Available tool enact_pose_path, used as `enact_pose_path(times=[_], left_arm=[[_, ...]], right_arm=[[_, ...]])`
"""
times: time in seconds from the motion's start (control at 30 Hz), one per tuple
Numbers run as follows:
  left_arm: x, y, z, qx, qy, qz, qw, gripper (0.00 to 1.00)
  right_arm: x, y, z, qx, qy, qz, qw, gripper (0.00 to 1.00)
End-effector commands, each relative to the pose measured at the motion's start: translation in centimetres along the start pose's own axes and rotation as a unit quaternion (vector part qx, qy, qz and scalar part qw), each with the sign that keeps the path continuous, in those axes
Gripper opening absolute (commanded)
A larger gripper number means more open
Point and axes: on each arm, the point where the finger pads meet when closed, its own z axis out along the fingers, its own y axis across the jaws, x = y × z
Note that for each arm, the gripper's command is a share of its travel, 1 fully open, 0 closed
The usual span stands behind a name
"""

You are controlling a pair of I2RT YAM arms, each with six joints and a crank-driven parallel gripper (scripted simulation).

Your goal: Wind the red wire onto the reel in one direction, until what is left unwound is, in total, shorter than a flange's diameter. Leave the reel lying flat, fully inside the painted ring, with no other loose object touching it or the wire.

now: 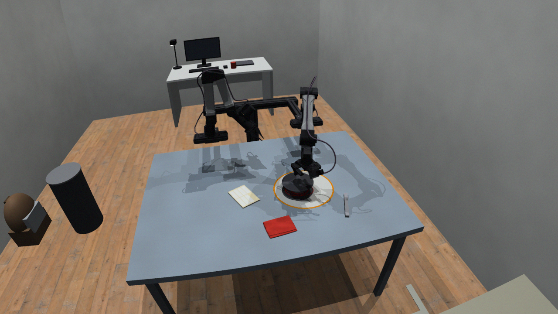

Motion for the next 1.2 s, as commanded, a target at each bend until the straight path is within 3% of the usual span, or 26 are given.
enact_pose_path(times=[0.0,0.3,1.17], left_arm=[[-1.1,0.6,0.1,0.012,-0.018,0.006,1.0,0.93],[-1.2,3.1,3.0,0.012,-0.018,0.006,1.0,0.93],[-0.9,3.0,4.0,0.012,-0.018,0.006,1.0,0.93]], right_arm=[[0.5,-2.1,-0.1,0.028,0.002,0.004,1.0,0.15],[0.5,-2.1,-0.1,0.028,0.002,0.004,1.0,0.15],[0.5,-2.1,-0.1,0.028,0.002,0.004,1.0,0.15]])
